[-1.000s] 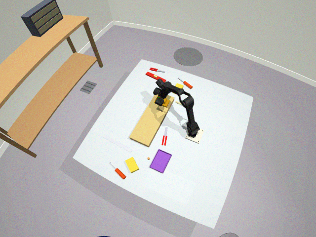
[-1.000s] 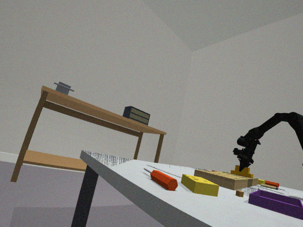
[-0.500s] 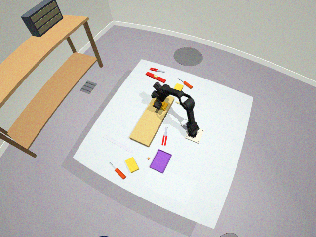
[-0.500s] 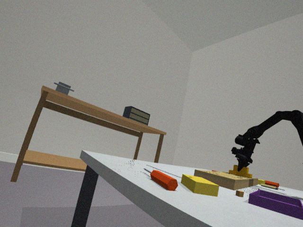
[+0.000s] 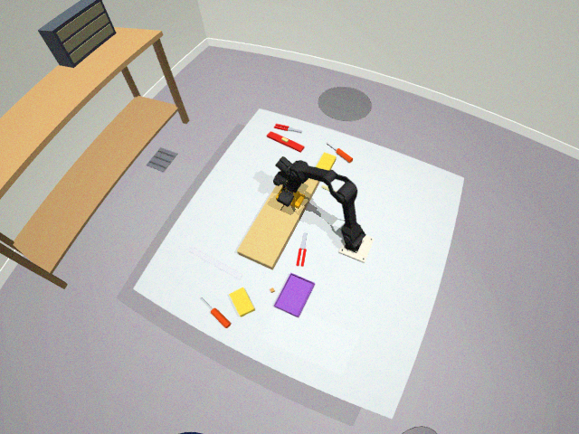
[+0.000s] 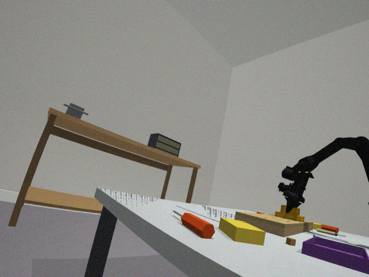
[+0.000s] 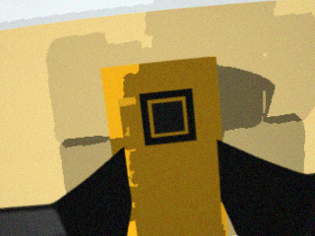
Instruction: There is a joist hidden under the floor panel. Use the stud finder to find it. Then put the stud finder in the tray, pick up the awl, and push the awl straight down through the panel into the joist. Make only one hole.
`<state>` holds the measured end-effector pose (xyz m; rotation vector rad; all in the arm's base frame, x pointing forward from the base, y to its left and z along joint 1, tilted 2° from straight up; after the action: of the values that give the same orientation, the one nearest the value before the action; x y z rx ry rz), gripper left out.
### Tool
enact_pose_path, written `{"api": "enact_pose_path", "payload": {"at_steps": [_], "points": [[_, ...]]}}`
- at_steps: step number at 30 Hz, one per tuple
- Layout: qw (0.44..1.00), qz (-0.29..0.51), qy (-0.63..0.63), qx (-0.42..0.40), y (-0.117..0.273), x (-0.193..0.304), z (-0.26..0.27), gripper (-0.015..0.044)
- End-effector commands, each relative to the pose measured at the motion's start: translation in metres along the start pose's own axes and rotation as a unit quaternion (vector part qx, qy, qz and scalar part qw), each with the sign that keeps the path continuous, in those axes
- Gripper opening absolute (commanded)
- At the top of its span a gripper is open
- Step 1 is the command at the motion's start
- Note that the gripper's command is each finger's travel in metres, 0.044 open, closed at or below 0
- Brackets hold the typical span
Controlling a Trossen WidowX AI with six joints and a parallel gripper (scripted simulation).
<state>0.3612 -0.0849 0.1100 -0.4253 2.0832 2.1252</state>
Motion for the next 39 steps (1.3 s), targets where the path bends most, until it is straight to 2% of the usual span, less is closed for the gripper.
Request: {"api": "enact_pose_path", "payload": {"at_steps": [1, 39], "points": [[1.0, 0.0, -0.001, -0.002, 0.0, 0.0, 0.01, 0.0], [1.0, 0.0, -0.002, -0.006, 0.0, -0.007, 0.1, 0.0]]}}
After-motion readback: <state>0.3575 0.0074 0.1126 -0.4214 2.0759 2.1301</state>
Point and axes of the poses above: the point midway between the two fingers, 35 mm back from their tips, its own y axis back along the fingers, its own z axis across the jaws, x = y × z, the point moved 3 cm from there along y, back along the fingers, and after that the axes turned 4 degrees about y, right-handed, at the moved point
